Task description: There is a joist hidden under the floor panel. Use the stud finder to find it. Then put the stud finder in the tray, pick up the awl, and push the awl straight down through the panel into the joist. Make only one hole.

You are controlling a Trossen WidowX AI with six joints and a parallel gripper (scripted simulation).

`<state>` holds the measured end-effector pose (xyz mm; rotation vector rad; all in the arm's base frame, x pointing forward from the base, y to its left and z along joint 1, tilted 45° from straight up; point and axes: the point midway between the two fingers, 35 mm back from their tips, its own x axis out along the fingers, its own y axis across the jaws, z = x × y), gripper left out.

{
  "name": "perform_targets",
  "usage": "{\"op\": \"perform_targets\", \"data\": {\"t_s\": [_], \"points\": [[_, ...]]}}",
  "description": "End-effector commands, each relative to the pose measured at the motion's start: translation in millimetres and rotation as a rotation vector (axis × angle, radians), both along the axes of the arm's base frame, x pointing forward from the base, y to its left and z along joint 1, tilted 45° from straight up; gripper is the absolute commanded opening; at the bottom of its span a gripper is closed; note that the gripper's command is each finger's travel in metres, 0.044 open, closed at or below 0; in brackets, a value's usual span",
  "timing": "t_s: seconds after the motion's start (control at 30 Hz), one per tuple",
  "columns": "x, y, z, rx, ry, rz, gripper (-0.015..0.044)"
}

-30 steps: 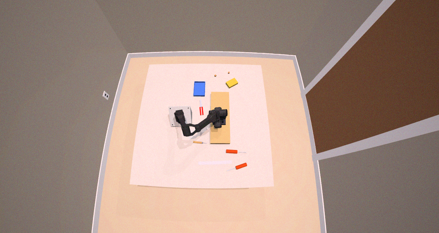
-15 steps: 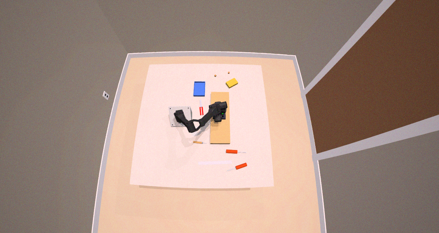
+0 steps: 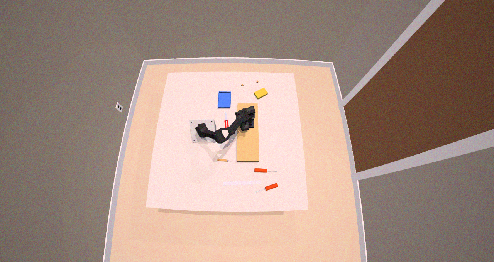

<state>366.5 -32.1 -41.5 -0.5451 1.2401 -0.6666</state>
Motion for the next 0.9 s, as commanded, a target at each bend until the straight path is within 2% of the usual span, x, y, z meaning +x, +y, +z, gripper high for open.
{"op": "perform_targets", "data": {"t_s": [0.0, 0.87], "points": [[2.2, 10.9, -11.4, 0.004, 0.000, -0.001, 0.0000], [17.6, 78.7, -77.2, 0.009, -0.003, -0.001, 0.0000]]}}
